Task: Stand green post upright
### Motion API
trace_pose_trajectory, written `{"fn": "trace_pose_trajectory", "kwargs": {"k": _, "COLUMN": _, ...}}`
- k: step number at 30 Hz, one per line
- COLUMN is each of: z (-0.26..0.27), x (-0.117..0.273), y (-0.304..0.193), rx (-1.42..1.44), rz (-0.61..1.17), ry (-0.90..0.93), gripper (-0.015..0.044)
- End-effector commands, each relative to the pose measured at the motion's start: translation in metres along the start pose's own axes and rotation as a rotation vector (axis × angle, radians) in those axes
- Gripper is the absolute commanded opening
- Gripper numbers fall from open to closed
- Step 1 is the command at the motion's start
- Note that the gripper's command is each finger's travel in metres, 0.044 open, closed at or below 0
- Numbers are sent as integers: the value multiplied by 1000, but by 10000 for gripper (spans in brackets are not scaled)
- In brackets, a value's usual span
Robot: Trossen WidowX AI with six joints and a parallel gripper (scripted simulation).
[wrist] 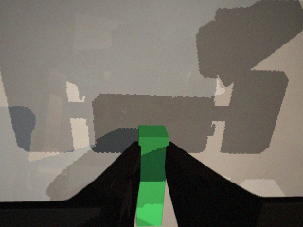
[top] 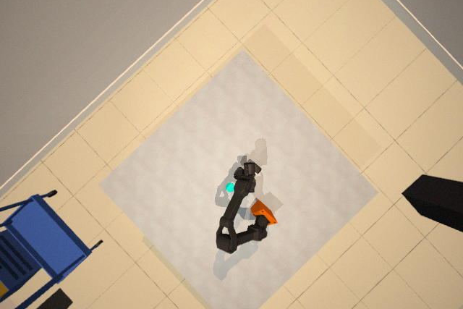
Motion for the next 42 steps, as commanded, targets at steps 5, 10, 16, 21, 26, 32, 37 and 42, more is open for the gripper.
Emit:
{"fn": "trace_pose_trajectory", "kwargs": {"k": 5, "z": -2, "x": 23, "y": 4, "rx": 10, "rz": -1, "ry": -12, "gripper": 23}}
{"fn": "trace_pose_trajectory", "kwargs": {"k": 10, "z": -2, "x": 38, "y": 5, "rx": 10, "rz": -1, "ry": -13, "gripper": 23}}
{"fn": "trace_pose_trajectory", "kwargs": {"k": 16, "z": -2, "x": 57, "y": 4, "rx": 9, "rz": -1, "ry": -14, "gripper": 23}}
{"fn": "trace_pose_trajectory", "kwargs": {"k": 21, "z": -2, "x": 72, "y": 3, "rx": 10, "rz": 0, "ry": -13, "gripper": 23}}
{"fn": "trace_pose_trajectory", "kwargs": {"k": 26, "z": 0, "x": 88, "y": 1, "rx": 10, "rz": 0, "ry": -12, "gripper": 23}}
{"fn": "trace_pose_trajectory", "kwargs": {"k": 32, "z": 1, "x": 103, "y": -1, "rx": 10, "rz": 1, "ry": -10, "gripper": 23}}
{"fn": "trace_pose_trajectory", "kwargs": {"k": 37, "z": 12, "x": 105, "y": 2, "rx": -35, "rz": 1, "ry": -11, "gripper": 23}}
{"fn": "trace_pose_trajectory", "kwargs": {"k": 42, "z": 28, "x": 109, "y": 6, "rx": -101, "rz": 0, "ry": -12, "gripper": 23}}
Point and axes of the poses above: the point midway between the two fingers, 35 mm back from their tips, its own x axis back along the fingers, its own z axis across the jaws, y = z × x, the point moved 3 cm from there along x, back along the fingers, and after that the axes turned 5 degrees about -x, right-handed, at the moved point
